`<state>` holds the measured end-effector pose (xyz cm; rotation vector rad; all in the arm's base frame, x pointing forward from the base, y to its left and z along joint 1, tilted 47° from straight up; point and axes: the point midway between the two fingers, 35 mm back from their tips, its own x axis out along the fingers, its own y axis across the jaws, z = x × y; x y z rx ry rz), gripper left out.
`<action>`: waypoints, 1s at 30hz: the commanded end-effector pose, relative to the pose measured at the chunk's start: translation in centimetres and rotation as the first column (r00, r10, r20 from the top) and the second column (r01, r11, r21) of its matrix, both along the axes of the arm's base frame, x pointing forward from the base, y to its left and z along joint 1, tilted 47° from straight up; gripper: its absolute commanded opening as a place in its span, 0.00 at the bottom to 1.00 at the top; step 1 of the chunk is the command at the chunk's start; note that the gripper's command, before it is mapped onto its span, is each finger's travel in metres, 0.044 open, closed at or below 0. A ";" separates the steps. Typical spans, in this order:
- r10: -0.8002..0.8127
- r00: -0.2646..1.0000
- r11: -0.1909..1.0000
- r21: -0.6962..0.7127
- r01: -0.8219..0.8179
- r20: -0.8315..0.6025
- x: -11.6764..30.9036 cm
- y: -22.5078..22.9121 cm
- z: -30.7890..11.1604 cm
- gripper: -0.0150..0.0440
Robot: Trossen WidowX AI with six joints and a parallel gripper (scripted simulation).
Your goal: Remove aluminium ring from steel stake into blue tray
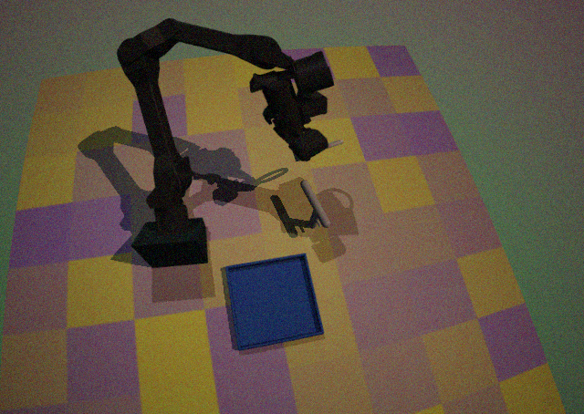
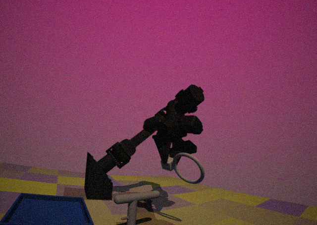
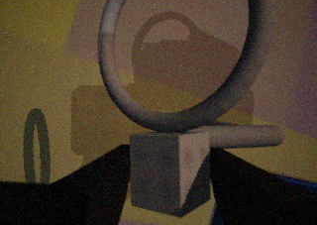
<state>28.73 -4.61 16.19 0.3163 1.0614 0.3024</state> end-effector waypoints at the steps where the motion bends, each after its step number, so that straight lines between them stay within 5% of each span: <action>1: -0.007 1.000 1.000 -0.005 0.007 -0.003 0.9 -0.2 0.1 0.25; 30: -0.055 0.998 0.998 0.027 0.055 -0.011 3.7 -0.2 0.4 0.25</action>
